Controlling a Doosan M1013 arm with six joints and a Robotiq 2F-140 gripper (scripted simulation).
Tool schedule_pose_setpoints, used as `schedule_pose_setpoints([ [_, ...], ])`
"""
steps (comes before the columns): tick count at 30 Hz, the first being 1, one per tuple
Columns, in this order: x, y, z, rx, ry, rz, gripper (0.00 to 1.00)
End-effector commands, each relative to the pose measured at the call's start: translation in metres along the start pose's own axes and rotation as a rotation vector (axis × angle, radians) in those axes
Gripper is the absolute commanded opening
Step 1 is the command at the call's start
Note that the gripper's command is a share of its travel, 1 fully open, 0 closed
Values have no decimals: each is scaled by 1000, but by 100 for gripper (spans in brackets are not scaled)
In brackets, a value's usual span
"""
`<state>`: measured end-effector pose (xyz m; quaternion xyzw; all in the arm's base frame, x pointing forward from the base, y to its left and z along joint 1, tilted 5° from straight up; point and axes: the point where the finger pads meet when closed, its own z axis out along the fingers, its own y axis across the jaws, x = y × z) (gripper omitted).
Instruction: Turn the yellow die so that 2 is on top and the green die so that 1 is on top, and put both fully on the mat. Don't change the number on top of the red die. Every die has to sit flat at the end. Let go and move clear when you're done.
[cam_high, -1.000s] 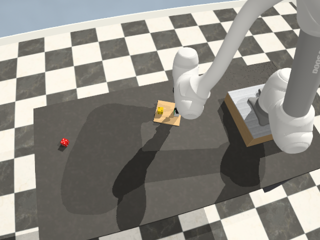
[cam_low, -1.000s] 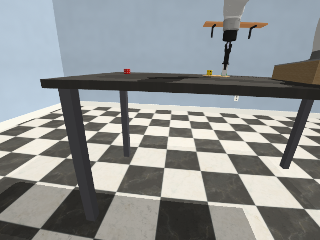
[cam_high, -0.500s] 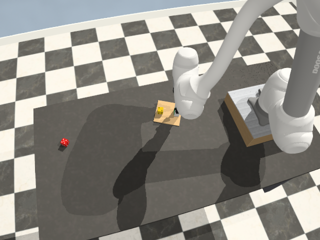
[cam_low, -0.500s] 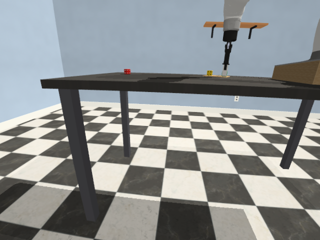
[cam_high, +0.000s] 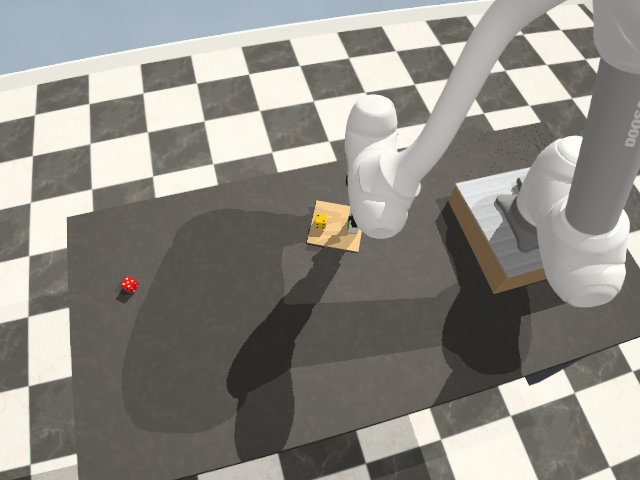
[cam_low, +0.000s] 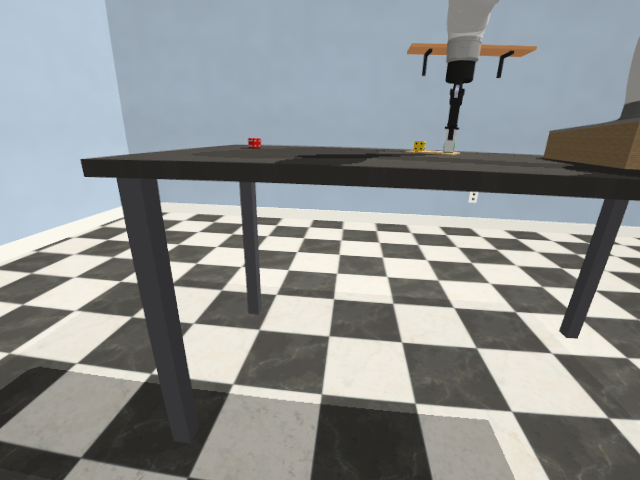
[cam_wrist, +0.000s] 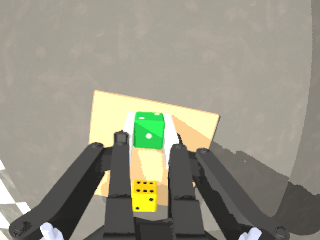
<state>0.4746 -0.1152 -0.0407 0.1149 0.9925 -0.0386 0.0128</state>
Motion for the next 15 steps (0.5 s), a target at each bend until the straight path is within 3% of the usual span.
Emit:
schedule_pose_setpoints([
  [1, 0, 0, 0, 0, 0, 0, 24],
  [15, 0, 0, 0, 0, 0, 0, 31],
])
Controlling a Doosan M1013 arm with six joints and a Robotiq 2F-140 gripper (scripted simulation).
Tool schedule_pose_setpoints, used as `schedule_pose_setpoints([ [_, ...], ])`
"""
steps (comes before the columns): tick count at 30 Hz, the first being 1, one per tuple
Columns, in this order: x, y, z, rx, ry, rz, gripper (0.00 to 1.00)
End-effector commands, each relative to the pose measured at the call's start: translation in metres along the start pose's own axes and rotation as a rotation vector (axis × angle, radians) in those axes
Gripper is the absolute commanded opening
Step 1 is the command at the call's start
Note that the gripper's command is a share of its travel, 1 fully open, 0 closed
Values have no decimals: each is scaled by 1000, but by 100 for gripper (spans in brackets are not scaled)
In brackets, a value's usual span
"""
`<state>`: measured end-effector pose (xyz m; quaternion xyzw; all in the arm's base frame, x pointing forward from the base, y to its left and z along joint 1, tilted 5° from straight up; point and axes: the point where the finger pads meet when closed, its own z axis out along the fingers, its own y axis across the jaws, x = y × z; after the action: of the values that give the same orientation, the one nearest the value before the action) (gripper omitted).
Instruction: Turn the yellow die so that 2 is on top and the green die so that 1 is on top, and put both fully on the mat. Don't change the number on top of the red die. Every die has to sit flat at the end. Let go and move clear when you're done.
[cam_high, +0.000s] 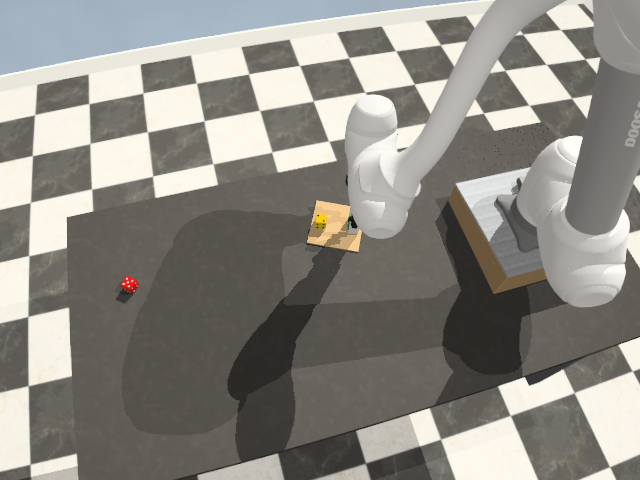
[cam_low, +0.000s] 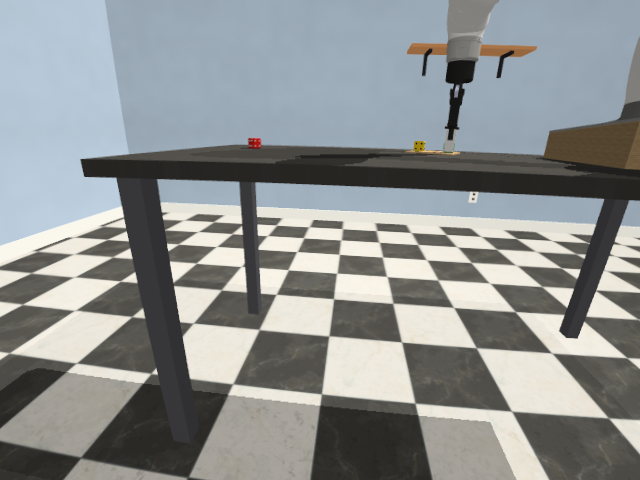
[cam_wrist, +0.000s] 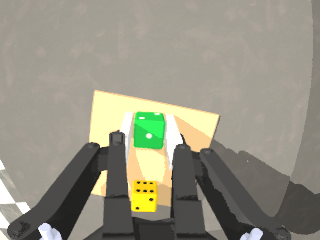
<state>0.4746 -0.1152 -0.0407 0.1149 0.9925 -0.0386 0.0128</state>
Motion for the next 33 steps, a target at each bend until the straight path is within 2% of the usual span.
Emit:
schedule_pose_setpoints([
  [1, 0, 0, 0, 0, 0, 0, 33],
  [19, 0, 0, -3, 0, 0, 0, 35],
  [27, 0, 0, -32, 0, 0, 0, 35],
  [29, 0, 0, -32, 0, 0, 0, 35],
  [33, 0, 0, -54, 0, 0, 0, 35],
])
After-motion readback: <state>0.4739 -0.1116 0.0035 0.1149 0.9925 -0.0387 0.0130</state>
